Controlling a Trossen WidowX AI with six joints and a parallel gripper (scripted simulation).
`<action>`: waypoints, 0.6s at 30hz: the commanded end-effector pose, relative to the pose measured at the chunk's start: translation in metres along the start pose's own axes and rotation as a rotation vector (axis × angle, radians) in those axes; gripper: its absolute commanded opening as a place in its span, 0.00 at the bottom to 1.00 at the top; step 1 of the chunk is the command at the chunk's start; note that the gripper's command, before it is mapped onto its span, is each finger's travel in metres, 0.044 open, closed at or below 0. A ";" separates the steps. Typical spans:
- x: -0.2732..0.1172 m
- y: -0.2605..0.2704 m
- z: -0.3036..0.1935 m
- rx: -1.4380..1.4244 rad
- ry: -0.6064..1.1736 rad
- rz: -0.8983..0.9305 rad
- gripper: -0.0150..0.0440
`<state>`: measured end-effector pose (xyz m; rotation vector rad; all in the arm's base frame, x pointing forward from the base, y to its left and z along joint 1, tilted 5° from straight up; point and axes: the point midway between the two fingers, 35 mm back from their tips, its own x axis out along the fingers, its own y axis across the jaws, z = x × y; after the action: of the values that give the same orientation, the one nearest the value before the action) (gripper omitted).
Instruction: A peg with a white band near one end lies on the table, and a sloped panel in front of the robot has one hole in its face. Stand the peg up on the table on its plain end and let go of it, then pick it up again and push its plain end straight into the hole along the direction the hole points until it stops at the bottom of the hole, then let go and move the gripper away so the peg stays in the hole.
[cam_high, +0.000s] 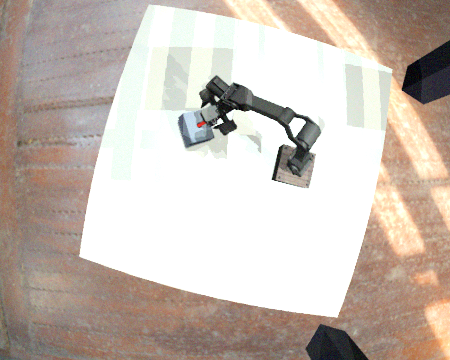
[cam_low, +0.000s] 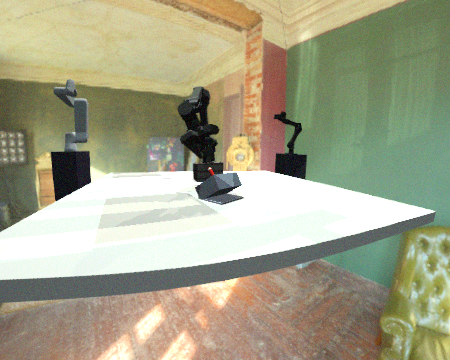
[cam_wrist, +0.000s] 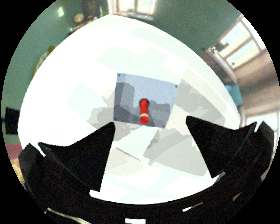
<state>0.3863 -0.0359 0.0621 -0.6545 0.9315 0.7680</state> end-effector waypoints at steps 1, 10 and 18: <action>-0.008 0.000 0.000 -0.003 -0.002 0.001 1.00; -0.025 -0.001 0.000 -0.001 0.000 0.002 1.00; -0.035 -0.001 0.000 0.000 0.000 0.003 1.00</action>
<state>0.3748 -0.0463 0.0920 -0.6527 0.9340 0.7644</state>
